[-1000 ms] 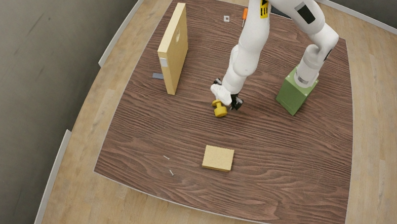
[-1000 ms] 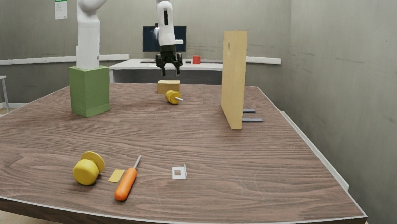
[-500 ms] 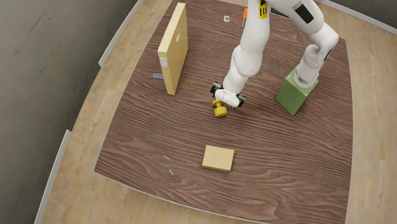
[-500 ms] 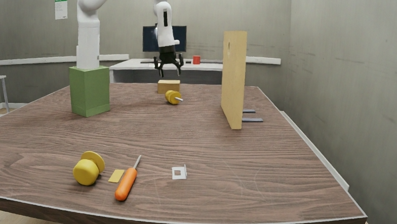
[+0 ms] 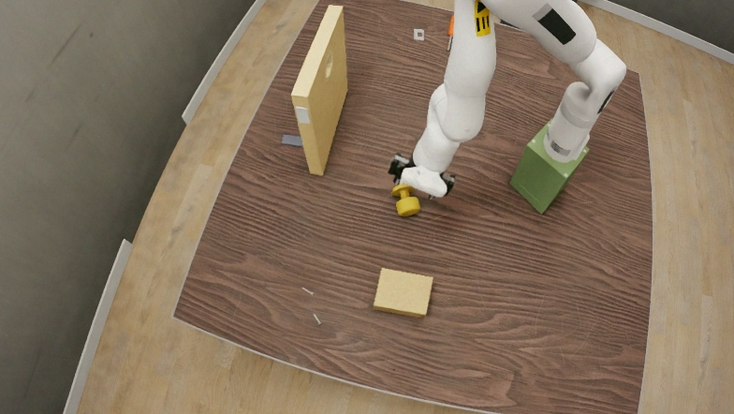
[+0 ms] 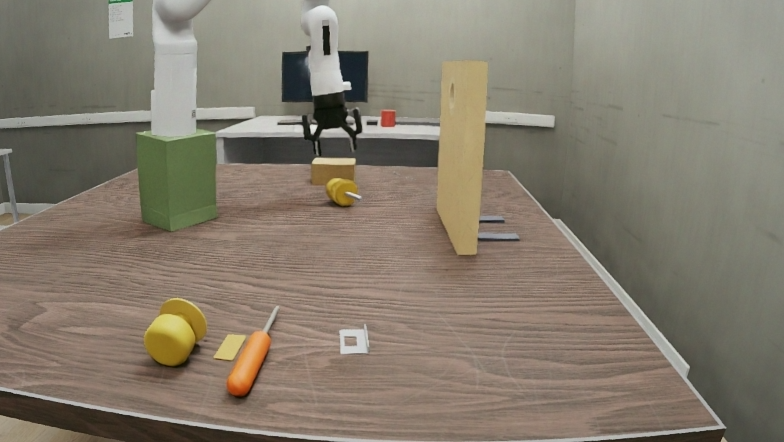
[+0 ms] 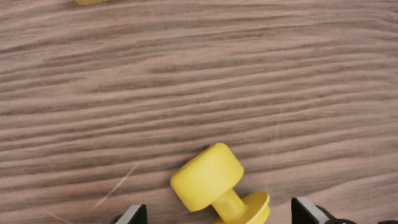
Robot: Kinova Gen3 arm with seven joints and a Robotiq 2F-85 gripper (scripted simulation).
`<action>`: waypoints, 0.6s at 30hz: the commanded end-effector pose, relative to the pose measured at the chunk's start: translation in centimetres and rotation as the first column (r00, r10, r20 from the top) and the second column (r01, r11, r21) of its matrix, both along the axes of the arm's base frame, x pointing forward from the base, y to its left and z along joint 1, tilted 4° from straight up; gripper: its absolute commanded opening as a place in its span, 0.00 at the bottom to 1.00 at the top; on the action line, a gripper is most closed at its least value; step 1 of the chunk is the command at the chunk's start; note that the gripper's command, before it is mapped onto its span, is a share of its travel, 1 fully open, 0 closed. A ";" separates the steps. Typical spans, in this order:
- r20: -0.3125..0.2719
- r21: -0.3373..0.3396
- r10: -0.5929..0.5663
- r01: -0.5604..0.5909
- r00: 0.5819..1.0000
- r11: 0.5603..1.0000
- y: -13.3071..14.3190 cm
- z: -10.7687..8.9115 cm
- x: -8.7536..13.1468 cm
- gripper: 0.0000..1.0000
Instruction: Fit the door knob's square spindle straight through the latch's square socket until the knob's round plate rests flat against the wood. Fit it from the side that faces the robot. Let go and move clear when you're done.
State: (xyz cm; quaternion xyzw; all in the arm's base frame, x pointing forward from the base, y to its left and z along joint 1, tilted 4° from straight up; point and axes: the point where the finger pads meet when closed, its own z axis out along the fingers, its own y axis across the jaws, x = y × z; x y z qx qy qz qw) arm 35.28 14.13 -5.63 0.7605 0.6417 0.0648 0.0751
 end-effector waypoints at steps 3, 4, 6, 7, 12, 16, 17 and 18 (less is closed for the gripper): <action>0.003 -0.018 0.151 -0.151 0.988 0.988 -0.1 -0.2 -0.1 0.90; 0.003 -0.018 0.151 -0.151 0.988 0.988 -0.1 -0.2 -0.1 0.90; 0.003 -0.022 0.181 -0.181 0.983 0.983 -0.1 -0.2 -0.1 0.90; 0.004 -0.024 0.207 -0.207 0.978 0.978 -0.1 -0.2 -0.1 0.90; 0.004 -0.028 0.238 -0.237 0.971 0.971 -0.2 -0.9 -0.2 0.90; 0.004 -0.028 0.240 -0.240 0.971 0.970 -0.2 -0.9 -0.3 0.90; 0.004 -0.029 0.245 -0.245 0.969 0.969 -0.2 -0.9 -0.2 0.90; 0.004 -0.030 0.255 -0.254 0.967 0.967 -0.2 -0.9 -0.2 0.90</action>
